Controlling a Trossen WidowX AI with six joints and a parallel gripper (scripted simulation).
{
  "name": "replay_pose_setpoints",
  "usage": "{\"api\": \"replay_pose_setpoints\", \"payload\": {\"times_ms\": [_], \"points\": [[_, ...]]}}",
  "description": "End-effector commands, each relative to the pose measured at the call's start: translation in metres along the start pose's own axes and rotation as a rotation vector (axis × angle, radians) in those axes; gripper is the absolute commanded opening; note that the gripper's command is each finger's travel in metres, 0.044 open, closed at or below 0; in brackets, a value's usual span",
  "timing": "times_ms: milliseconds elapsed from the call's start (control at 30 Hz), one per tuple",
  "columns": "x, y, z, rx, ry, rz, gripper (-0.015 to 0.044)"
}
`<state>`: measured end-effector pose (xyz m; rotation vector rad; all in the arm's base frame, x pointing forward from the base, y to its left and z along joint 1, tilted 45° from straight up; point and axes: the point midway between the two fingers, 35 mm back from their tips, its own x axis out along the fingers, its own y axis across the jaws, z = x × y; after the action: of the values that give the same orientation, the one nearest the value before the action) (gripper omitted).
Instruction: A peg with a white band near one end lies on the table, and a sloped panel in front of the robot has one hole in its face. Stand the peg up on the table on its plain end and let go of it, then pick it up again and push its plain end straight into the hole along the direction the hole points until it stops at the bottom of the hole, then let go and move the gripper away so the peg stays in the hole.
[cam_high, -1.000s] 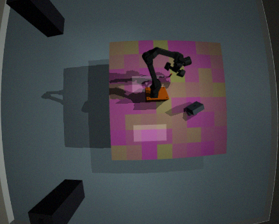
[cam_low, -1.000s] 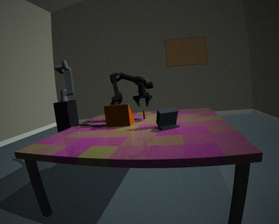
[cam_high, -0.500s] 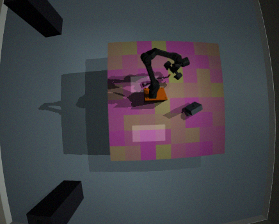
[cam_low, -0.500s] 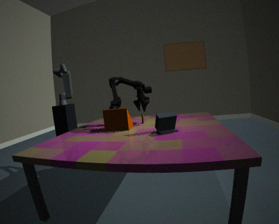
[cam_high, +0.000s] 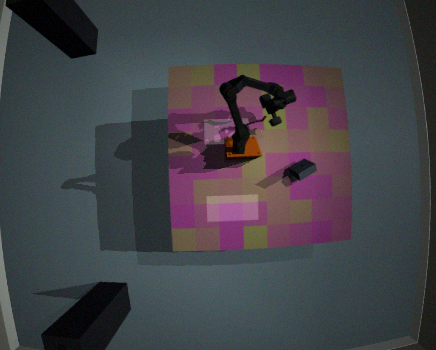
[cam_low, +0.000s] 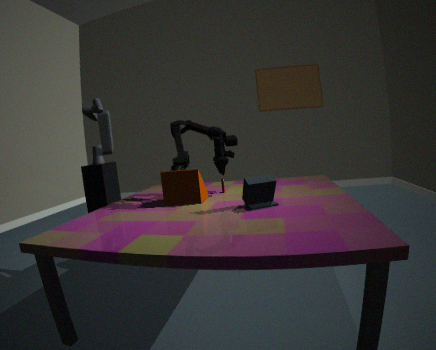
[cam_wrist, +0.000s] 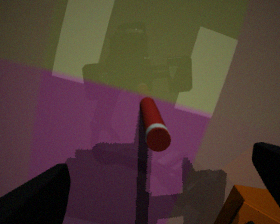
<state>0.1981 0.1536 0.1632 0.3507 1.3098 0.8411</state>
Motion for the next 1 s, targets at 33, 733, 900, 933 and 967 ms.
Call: {"api": "replay_pose_setpoints", "payload": {"times_ms": [33, 733, 900, 933, 967], "points": [[0.0013, -0.0011, 0.0001, 0.105, 0.001, -0.004, 0.044], [0.0046, -0.0009, 0.0, 0.612, 0.001, -0.003, 0.044], [0.0053, -0.0009, 0.0, 0.716, 0.0, -0.003, 0.044], [0.0053, -0.0009, 0.0, 0.72, 0.0, -0.003, 0.044], [0.0053, -0.0009, 0.0, 0.72, 0.0, -0.003, 0.044]]}}
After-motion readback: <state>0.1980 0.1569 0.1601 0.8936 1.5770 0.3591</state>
